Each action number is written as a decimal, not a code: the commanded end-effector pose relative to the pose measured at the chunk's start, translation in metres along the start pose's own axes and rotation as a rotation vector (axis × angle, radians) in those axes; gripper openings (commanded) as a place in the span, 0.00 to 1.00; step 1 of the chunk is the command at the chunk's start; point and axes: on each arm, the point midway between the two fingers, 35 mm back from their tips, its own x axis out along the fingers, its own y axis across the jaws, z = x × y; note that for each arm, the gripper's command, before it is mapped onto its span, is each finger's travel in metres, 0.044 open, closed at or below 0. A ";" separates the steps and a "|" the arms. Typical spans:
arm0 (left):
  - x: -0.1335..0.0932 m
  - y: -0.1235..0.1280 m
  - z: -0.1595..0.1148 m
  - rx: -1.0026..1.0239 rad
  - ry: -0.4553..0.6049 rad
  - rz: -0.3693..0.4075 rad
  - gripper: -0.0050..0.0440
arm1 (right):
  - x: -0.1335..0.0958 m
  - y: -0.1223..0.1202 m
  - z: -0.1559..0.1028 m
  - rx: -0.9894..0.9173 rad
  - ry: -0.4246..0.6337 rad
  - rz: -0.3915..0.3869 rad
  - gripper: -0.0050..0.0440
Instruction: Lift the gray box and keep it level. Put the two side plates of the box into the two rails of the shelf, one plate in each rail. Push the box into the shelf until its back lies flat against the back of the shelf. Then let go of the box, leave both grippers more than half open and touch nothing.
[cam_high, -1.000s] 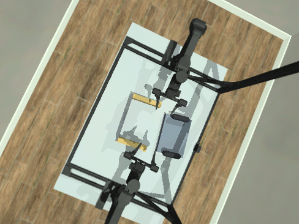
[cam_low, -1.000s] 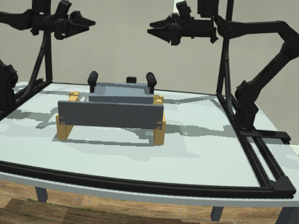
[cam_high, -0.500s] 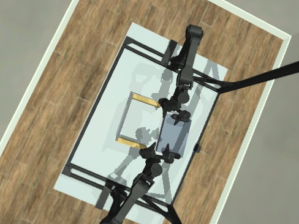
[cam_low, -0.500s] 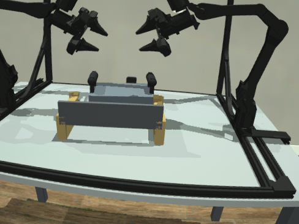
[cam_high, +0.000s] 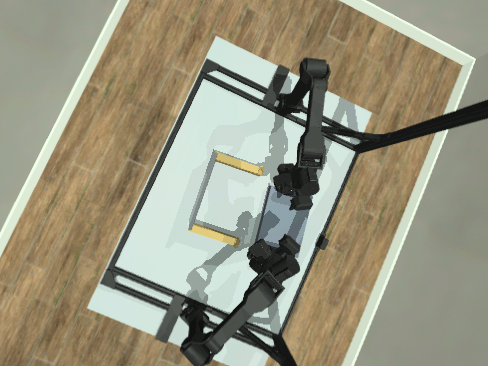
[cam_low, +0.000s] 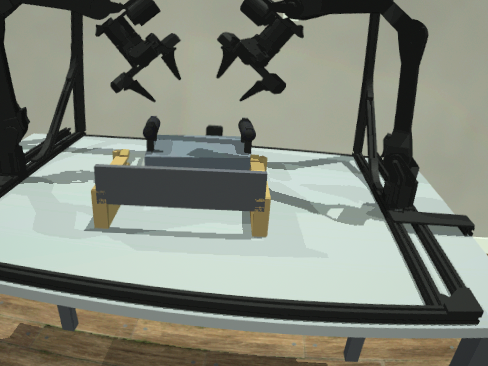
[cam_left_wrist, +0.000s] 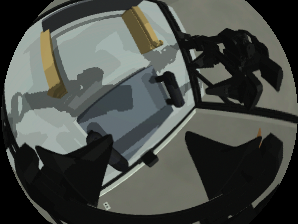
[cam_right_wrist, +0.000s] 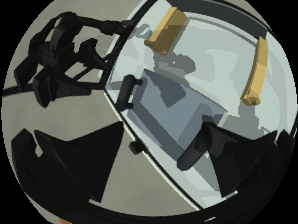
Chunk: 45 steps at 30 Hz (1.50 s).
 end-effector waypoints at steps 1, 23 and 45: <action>0.011 0.004 -0.023 -0.151 -0.009 0.122 0.88 | 0.009 -0.003 -0.020 0.123 0.037 -0.121 0.88; 0.028 0.028 -0.070 -0.475 -0.143 0.362 0.88 | 0.019 -0.019 -0.061 0.377 0.019 -0.393 0.88; 0.049 0.042 -0.074 -0.475 -0.143 0.362 0.88 | 0.040 -0.033 -0.067 0.377 0.019 -0.393 0.88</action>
